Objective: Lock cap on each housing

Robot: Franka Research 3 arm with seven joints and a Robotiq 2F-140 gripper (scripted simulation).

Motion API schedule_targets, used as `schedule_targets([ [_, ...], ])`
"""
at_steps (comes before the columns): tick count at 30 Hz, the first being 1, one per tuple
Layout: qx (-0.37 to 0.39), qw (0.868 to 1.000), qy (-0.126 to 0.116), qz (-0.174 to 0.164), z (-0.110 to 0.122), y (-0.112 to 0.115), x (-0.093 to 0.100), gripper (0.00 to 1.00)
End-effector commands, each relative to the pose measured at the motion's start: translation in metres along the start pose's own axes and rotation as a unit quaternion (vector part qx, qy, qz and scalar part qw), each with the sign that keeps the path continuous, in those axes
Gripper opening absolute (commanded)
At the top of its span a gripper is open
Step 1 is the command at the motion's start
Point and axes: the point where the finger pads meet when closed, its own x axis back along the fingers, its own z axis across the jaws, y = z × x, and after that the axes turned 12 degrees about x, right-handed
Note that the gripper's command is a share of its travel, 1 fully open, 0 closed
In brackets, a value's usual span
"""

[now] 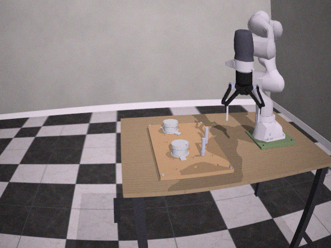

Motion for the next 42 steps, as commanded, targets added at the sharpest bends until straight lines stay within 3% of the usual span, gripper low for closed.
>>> schedule_targets([
  [1,-0.139,0.990,-0.003,-0.010,-0.030,-0.008,-0.008,1.00],
  [8,-0.149,0.989,-0.003,-0.011,-0.030,-0.008,-0.008,1.00],
  [9,-0.236,0.972,-0.002,-0.018,-0.061,-0.024,-0.017,1.00],
  [10,-0.249,0.968,-0.002,-0.019,-0.061,-0.024,-0.017,1.00],
  [17,-0.250,0.968,-0.002,-0.019,-0.061,-0.024,-0.017,1.00],
  [18,-0.339,0.941,-0.001,-0.026,-0.089,-0.042,-0.024,1.00],
  [42,-0.340,0.940,-0.001,-0.026,-0.089,-0.042,-0.024,1.00],
])
